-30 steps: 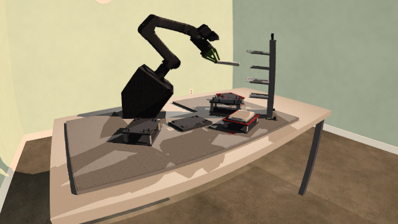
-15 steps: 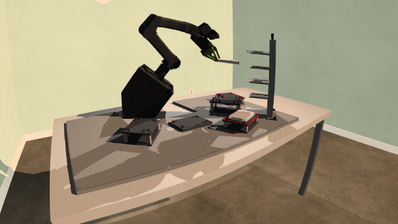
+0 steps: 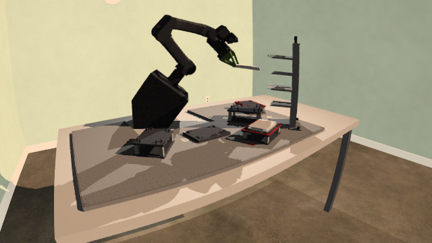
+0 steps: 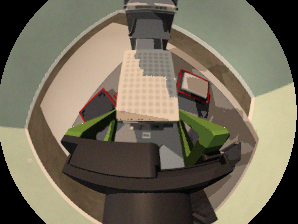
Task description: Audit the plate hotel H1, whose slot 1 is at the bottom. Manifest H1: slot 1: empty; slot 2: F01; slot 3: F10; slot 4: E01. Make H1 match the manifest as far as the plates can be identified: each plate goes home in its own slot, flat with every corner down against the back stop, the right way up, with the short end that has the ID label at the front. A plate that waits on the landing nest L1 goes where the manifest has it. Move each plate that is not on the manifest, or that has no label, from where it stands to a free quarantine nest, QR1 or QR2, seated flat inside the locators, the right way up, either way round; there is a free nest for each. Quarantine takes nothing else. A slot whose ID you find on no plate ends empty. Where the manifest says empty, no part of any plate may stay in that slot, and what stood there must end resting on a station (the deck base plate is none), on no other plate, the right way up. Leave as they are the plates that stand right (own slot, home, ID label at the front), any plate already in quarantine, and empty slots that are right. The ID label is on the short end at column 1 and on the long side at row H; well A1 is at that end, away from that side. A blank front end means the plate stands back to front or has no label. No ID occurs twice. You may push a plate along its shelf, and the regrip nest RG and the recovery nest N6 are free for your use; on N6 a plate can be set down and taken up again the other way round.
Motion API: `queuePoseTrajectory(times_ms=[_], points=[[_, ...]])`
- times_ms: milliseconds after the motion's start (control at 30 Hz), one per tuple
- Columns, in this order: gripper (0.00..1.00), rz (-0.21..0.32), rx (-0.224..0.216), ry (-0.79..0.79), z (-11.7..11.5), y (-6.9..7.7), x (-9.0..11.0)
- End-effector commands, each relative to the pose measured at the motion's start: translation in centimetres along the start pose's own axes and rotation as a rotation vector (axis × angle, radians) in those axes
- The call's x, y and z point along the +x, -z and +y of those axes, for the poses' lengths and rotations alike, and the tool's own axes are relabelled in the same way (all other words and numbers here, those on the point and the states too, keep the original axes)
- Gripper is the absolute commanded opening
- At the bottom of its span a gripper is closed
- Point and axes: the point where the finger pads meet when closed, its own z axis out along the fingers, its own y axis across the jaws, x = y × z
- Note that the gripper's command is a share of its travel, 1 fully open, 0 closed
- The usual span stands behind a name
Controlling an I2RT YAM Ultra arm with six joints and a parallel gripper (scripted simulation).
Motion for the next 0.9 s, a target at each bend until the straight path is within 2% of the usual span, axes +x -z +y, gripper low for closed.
queuePoseTrajectory(times_ms=[0,33,67,267,300,400,767,867], points=[[0.86,-0.043,0.001,-0.052,0.1,0.5,-2.3],[0.86,-0.048,0.020,-0.048,-0.2,0.4,-2.5],[0.86,-0.049,0.007,-0.049,-0.1,0.5,-2.6],[0.86,-0.046,0.009,-0.041,0.0,0.1,-2.8],[0.86,-0.069,-0.001,-0.062,-0.3,0.5,-3.3],[0.86,-0.048,0.008,-0.039,0.0,-0.3,-3.0],[0.86,-0.051,0.008,-0.036,-0.1,-1.2,-3.7],[0.86,-0.064,0.003,-0.042,-0.1,-1.0,-4.1]])
